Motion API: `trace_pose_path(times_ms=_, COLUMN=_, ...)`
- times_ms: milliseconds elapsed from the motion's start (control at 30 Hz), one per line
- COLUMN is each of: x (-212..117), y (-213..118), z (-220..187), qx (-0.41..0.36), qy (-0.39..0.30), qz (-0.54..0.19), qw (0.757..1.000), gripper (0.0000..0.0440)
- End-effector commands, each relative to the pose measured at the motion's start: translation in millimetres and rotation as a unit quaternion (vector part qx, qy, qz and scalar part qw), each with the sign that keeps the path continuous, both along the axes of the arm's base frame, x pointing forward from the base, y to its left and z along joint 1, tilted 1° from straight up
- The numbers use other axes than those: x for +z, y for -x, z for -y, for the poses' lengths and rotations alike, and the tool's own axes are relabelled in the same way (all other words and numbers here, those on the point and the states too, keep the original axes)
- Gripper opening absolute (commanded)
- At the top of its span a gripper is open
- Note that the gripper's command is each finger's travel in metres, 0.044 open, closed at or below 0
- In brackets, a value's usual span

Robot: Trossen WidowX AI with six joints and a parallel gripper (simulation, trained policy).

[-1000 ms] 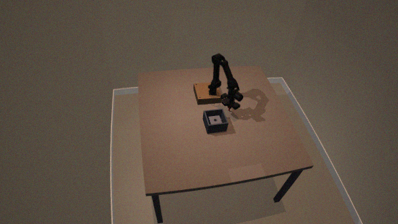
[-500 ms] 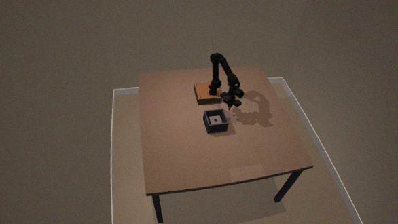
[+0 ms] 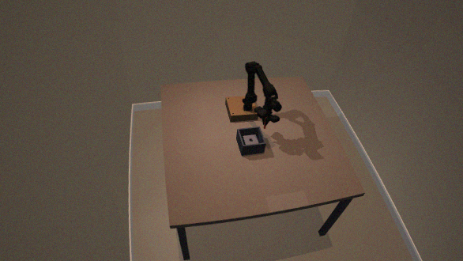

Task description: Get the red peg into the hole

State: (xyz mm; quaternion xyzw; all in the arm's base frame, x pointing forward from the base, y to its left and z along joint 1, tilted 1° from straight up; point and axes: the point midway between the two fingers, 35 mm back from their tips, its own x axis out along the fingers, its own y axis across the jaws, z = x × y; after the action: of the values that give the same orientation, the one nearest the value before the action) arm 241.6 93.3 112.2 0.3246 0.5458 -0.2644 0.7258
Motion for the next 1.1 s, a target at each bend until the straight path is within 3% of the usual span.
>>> trace_pose_path(times_ms=0, x=3, y=-11, z=13, qx=-0.009, qy=0.008, qz=0.000, qw=1.000, gripper=0.0000)
trace_pose_path(times_ms=467, x=2, y=-43, z=55, qx=-0.054, qy=0.011, qz=0.002, qw=0.998, gripper=0.0000)
trace_pose_path(times_ms=1067, x=-26, y=-68, z=87, qx=-0.089, qy=-0.007, qz=-0.025, qw=0.996, gripper=0.0018)
